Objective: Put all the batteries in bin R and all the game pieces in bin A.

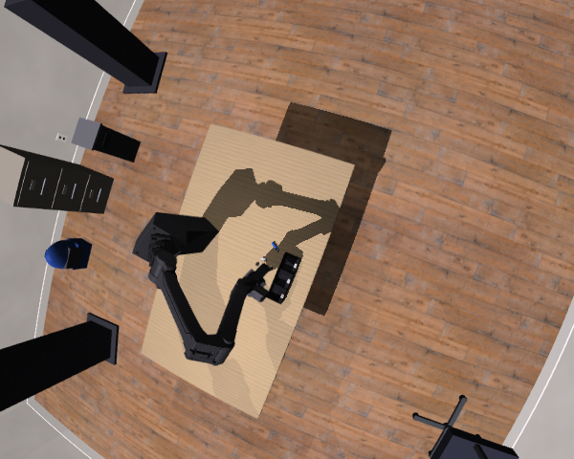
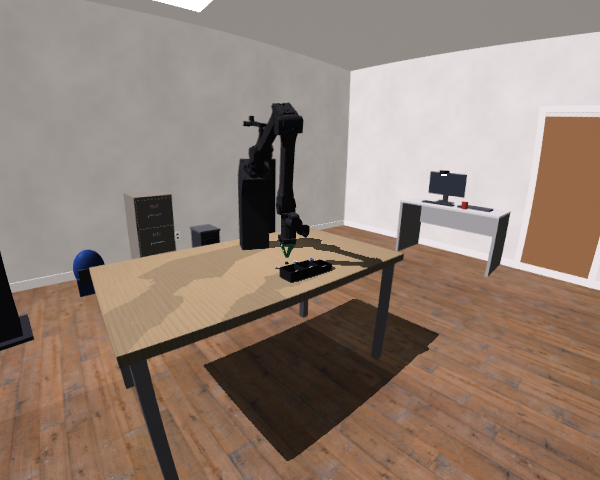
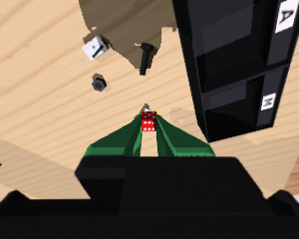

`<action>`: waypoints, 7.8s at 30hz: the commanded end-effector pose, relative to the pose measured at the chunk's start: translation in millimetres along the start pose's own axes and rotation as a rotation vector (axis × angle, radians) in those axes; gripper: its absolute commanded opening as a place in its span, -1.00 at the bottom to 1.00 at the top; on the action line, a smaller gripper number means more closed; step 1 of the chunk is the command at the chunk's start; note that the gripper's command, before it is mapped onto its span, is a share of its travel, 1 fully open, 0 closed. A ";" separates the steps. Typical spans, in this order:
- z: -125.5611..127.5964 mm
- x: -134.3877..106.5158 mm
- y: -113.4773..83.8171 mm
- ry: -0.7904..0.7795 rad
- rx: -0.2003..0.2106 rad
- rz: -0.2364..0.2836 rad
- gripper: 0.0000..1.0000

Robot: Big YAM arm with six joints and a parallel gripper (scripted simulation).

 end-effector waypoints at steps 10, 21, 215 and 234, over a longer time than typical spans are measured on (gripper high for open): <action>12.0 6.8 -7.3 -0.009 0.025 -0.006 -0.81; 8.9 7.9 -7.0 -0.008 0.019 -0.007 -0.81; -79.2 73.2 9.8 -0.398 -0.006 -0.012 -0.42; -70.1 74.7 -6.0 -0.404 0.014 -0.011 -0.42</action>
Point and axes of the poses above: the point where the finger pads meet when closed, its own y axis out along the fingers, its own z axis across the jaws, x = y × z, the point moved 8 cm from there along -y, back along the fingers, and after that the axes turned 2 degrees about -y, right-handed, at the moved point
